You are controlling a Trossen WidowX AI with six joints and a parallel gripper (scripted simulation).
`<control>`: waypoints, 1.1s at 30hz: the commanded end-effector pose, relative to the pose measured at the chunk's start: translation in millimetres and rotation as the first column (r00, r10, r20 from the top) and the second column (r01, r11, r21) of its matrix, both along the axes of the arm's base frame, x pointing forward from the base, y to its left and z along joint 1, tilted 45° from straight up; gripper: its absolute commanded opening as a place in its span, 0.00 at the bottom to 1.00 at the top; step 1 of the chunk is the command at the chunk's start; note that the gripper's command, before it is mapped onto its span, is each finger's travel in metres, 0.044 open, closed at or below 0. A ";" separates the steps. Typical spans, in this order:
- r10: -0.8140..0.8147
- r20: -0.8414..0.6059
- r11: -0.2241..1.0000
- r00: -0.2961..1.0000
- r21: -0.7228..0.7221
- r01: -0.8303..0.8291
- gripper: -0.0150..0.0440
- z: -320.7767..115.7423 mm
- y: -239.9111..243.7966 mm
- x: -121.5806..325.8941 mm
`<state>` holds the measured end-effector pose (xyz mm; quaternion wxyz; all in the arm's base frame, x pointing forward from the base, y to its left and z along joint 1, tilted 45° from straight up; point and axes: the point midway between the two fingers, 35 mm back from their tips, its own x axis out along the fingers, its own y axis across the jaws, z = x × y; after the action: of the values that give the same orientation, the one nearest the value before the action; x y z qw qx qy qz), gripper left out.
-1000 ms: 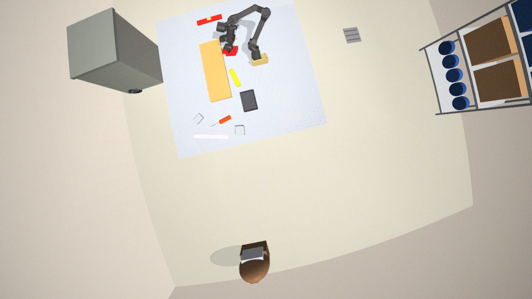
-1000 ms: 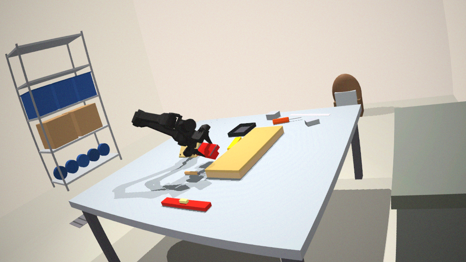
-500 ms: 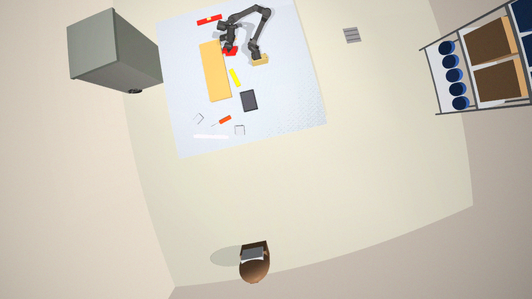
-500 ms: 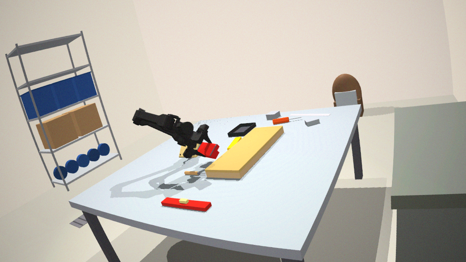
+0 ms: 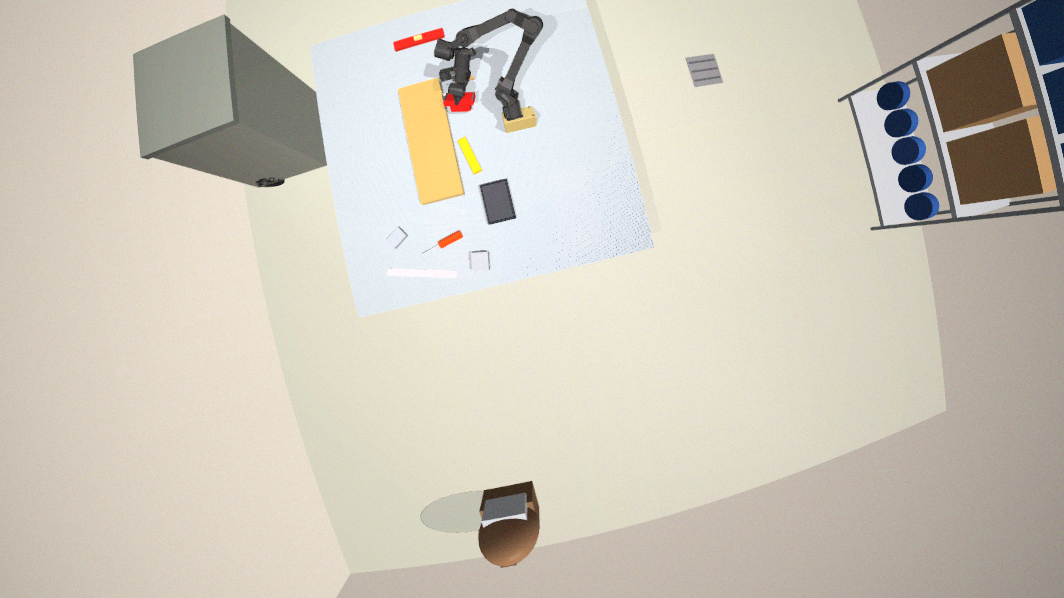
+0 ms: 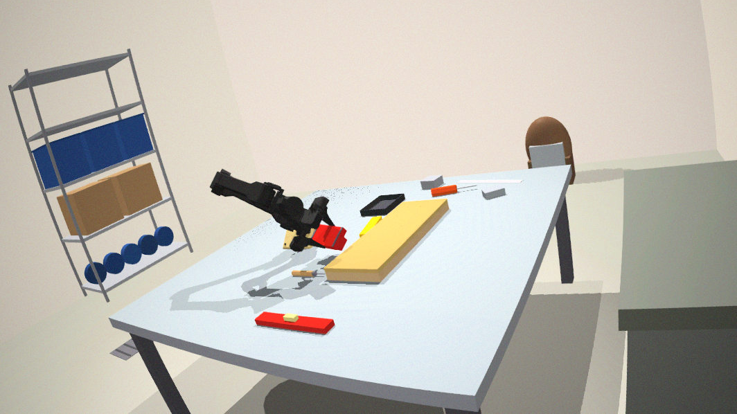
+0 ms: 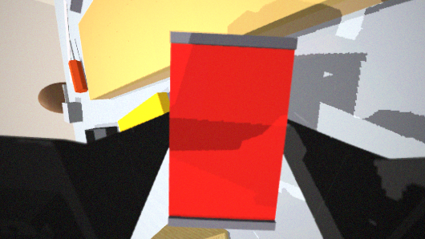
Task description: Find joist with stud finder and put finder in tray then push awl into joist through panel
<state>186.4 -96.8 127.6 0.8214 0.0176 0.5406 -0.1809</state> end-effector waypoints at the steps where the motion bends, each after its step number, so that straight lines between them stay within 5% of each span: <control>1: 0.012 0.003 1.000 1.000 0.021 -0.012 0.25 0.3 0.9 0.6; 33: 0.038 0.041 0.987 0.998 0.155 -0.044 0.25 -0.1 -2.1 -0.8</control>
<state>184.8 -100.0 126.5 0.8288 0.0700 0.5397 -0.1302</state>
